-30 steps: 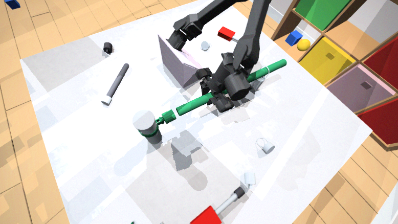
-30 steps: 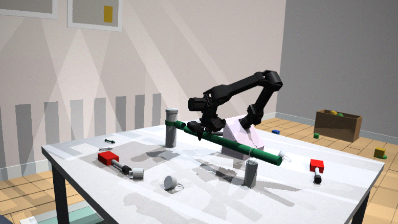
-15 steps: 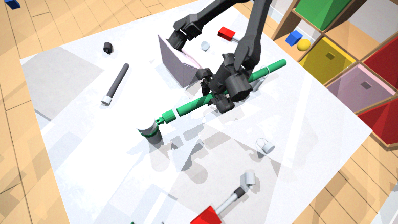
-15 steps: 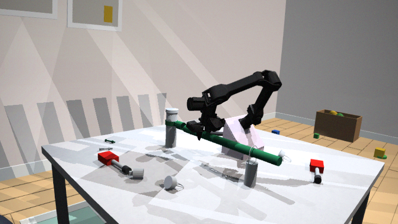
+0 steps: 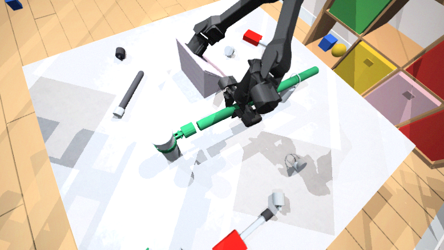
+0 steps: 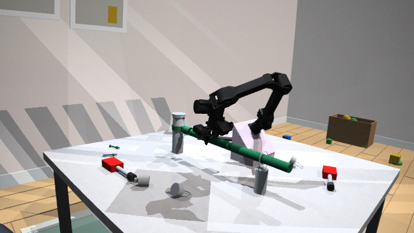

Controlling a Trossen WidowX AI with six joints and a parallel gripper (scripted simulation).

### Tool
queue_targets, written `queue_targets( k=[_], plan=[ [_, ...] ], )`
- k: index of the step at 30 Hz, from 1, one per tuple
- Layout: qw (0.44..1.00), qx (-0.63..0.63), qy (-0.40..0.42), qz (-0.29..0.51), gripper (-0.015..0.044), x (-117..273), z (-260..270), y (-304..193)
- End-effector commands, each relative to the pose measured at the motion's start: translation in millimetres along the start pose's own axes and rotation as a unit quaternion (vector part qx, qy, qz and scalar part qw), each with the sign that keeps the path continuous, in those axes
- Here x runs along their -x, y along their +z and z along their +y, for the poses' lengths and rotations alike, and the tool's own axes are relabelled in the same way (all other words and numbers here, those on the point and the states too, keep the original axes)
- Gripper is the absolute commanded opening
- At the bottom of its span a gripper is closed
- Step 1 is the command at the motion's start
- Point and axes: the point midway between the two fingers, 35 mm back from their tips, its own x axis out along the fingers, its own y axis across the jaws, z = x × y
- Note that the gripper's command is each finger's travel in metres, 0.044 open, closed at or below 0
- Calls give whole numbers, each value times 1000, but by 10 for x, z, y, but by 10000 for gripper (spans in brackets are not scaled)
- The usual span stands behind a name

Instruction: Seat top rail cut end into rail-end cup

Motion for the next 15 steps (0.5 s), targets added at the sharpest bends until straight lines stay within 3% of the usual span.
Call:
queue_targets(
  k=[1, 15],
  plan=[
    [1000, -6, -8, 5, 0, 59, -16, -64],
    [1000, -6, -8, 5, 0, 37, 12, -34]
  ],
)
